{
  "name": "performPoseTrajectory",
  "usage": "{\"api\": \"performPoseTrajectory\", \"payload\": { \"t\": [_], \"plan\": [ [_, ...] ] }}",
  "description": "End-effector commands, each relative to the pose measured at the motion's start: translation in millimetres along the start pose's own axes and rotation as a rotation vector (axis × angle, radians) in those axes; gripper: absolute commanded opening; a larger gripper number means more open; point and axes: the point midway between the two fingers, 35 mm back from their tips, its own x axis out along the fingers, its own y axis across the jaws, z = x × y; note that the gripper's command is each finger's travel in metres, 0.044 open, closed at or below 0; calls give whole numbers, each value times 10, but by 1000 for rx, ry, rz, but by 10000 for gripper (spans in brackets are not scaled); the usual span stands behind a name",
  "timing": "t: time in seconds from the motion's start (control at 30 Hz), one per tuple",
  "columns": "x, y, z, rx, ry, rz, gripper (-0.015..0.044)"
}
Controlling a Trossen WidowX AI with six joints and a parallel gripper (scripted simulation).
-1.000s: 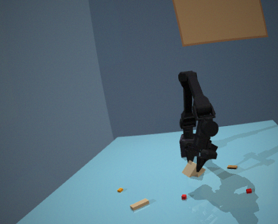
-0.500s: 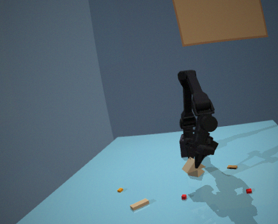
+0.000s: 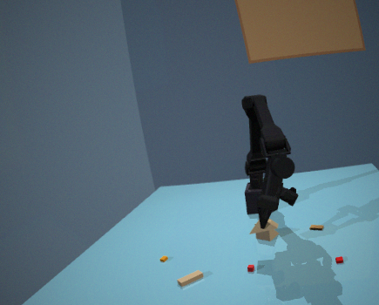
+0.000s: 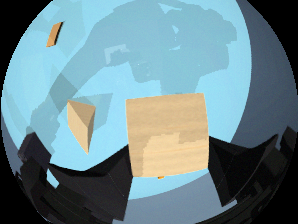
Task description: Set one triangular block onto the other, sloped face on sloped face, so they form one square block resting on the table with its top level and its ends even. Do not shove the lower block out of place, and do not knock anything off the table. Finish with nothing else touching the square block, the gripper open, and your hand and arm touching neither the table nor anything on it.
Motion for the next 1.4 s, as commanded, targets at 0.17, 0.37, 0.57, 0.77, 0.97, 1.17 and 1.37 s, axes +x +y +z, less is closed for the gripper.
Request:
{"api": "performPoseTrajectory", "payload": {
  "t": [0.17,0.37,0.57,0.77,0.97,1.17,1.37],
  "plan": [
    [-10,-6,-5,312,-20,-12,0],
    [-9,-4,-8,519,-33,-14,0],
    [-9,-3,-11,727,-46,-14,0],
    [-9,-1,-15,934,-60,-12,0],
    [-10,0,-18,1141,-74,-7,0],
    [-10,2,-21,1347,-89,1,0],
    [-11,3,-25,1554,-104,11,0]
  ]
}}
